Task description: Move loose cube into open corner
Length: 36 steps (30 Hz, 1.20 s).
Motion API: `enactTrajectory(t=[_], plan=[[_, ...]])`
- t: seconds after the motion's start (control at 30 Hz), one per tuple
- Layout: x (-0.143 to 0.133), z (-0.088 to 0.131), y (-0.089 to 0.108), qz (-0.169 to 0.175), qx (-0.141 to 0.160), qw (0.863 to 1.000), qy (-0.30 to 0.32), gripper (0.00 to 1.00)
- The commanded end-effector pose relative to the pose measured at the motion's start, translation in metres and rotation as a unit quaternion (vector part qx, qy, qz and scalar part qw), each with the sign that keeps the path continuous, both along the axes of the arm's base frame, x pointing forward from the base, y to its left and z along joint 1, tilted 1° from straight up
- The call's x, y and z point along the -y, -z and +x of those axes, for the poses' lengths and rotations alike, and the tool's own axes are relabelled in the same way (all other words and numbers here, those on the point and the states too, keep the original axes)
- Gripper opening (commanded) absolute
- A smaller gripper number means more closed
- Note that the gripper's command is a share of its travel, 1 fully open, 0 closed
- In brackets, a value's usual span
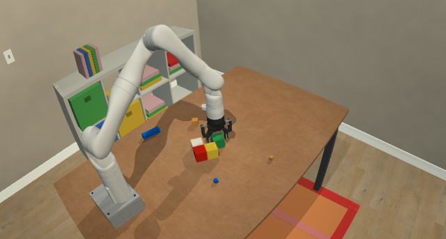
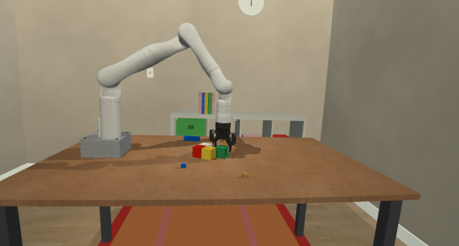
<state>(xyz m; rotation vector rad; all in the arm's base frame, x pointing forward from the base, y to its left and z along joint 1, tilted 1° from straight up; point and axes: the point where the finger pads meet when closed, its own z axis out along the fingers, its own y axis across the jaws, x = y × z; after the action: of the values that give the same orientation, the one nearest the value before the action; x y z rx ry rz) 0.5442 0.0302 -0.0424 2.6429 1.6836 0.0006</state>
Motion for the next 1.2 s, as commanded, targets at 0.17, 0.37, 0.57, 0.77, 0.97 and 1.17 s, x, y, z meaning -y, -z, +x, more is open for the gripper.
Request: enactTrajectory(t=[0.17,0.37,0.57,0.77,0.97,1.17], plan=[[-0.001,0.002,-0.021,0.001,0.004,1.0,-0.001,0.83],[-0.001,0.002,-0.04,0.001,0.004,1.0,-0.001,0.83],[-0.002,0.002,-0.053,0.001,0.004,1.0,-0.001,0.83],[-0.002,0.002,-0.07,0.001,0.004,1.0,-0.001,0.83],[-0.002,0.002,-0.082,0.001,0.004,1.0,-0.001,0.83],[-0.002,0.002,-0.088,0.001,0.004,1.0,-0.001,0.83]])
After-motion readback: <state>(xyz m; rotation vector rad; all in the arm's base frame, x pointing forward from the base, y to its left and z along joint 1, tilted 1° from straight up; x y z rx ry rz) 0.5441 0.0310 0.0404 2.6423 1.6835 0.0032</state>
